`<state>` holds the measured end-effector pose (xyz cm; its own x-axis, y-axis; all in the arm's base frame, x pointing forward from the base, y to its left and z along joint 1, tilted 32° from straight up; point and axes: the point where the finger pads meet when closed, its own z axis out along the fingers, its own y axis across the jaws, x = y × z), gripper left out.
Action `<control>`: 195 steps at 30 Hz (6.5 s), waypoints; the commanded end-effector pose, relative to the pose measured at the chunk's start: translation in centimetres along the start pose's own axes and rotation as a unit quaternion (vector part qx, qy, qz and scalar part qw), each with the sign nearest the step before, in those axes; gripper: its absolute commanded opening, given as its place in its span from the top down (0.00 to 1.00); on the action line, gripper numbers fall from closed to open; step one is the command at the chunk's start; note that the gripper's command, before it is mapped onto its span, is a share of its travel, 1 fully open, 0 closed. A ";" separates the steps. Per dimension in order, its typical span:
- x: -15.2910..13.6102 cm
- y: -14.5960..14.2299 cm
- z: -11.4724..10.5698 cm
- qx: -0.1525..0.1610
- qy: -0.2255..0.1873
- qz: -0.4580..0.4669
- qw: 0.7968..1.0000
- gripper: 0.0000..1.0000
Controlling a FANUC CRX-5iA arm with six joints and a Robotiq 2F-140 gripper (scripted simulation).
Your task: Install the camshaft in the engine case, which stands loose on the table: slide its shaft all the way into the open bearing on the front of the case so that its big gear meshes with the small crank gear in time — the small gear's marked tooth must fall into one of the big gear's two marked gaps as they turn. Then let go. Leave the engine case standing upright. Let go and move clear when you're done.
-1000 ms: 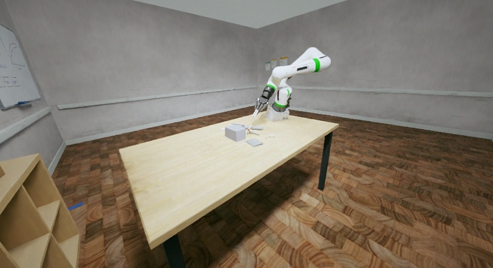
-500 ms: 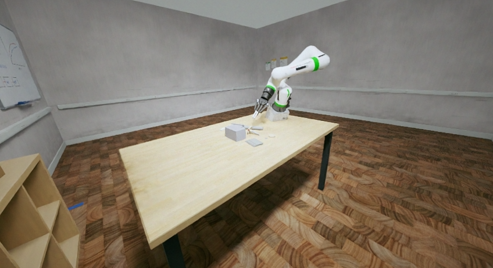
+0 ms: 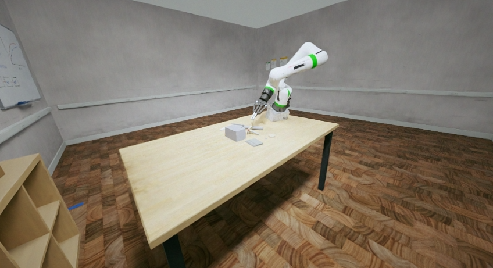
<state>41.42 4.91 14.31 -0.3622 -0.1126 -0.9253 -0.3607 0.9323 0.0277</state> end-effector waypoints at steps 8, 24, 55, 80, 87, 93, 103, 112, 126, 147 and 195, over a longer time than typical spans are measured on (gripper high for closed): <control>-1.1 -0.7 1.6 0.003 0.000 -0.001 1.000 0.86; -1.1 -0.7 1.6 0.003 0.000 -0.001 1.000 0.86; -1.1 -0.7 1.6 0.003 0.000 -0.001 1.000 0.00; -3.0 1.4 2.8 -0.059 0.020 -0.103 0.993 0.00; -5.6 5.9 5.1 -0.150 0.040 -0.252 0.955 0.00; -5.2 6.9 7.3 -0.226 0.039 -0.358 0.905 0.00; -6.6 2.4 10.4 -0.313 0.063 -0.492 0.810 0.00; -7.5 1.8 11.1 -0.399 0.072 -0.594 0.695 0.71; -7.5 1.8 11.1 -0.547 0.056 -0.701 0.454 0.71; -7.5 1.8 11.1 -0.708 0.004 -0.707 0.006 0.71; -1.5 1.7 11.3 -0.707 0.003 -0.707 0.002 0.71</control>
<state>51.01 10.59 11.44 0.8611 0.3381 -0.3797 0.3564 -0.9340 -0.0235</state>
